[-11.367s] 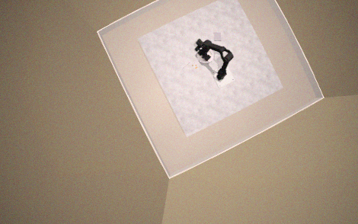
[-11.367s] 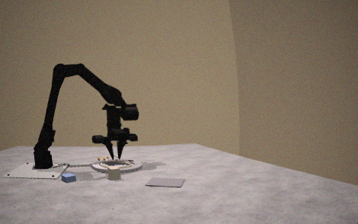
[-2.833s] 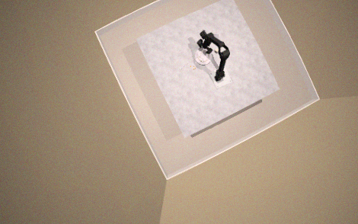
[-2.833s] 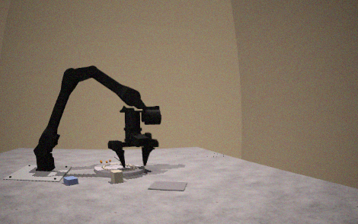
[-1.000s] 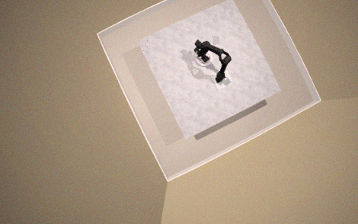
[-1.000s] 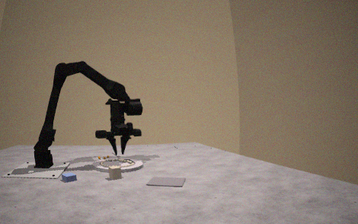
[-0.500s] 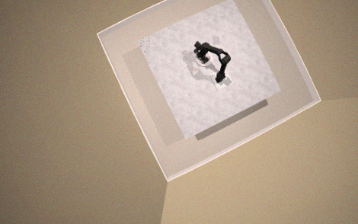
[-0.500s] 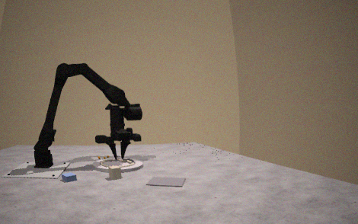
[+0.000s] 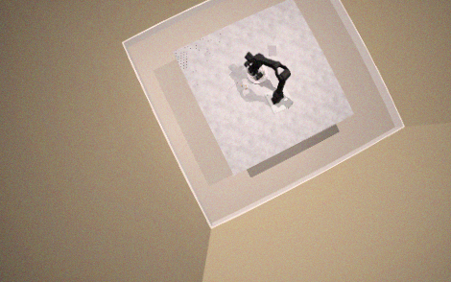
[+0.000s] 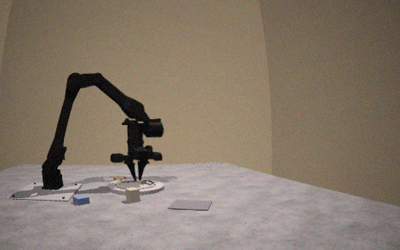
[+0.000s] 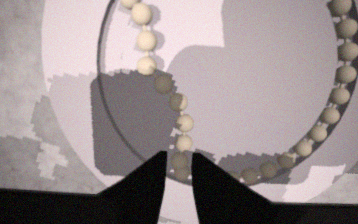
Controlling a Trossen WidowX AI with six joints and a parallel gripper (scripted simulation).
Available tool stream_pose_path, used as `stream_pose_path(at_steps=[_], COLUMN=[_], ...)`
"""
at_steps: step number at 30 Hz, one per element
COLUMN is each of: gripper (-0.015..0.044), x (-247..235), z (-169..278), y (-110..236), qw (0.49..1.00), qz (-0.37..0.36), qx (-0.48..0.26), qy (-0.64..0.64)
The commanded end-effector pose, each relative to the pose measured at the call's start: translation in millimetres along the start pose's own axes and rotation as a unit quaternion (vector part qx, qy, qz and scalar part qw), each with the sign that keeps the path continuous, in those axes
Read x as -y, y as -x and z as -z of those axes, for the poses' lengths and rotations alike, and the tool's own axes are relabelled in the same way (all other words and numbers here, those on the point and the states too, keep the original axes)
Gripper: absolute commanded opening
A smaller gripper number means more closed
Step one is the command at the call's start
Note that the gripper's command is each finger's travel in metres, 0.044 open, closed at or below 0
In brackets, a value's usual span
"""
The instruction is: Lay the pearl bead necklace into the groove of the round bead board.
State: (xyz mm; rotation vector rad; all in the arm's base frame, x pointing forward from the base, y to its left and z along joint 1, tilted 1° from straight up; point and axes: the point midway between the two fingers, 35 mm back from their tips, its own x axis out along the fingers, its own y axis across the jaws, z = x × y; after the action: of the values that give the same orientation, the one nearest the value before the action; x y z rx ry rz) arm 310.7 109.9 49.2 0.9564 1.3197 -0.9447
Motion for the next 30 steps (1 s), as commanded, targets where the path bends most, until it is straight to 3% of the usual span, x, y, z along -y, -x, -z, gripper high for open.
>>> stream_pose_path(at_steps=[1,30], gripper=[0.0,0.0], x=[-0.1,0.1], z=[0.0,0.4], y=[0.3,6.1], qw=[1.0,1.0], qz=[0.0,0.002], qx=[0.0,-0.001], qy=[0.0,-0.001])
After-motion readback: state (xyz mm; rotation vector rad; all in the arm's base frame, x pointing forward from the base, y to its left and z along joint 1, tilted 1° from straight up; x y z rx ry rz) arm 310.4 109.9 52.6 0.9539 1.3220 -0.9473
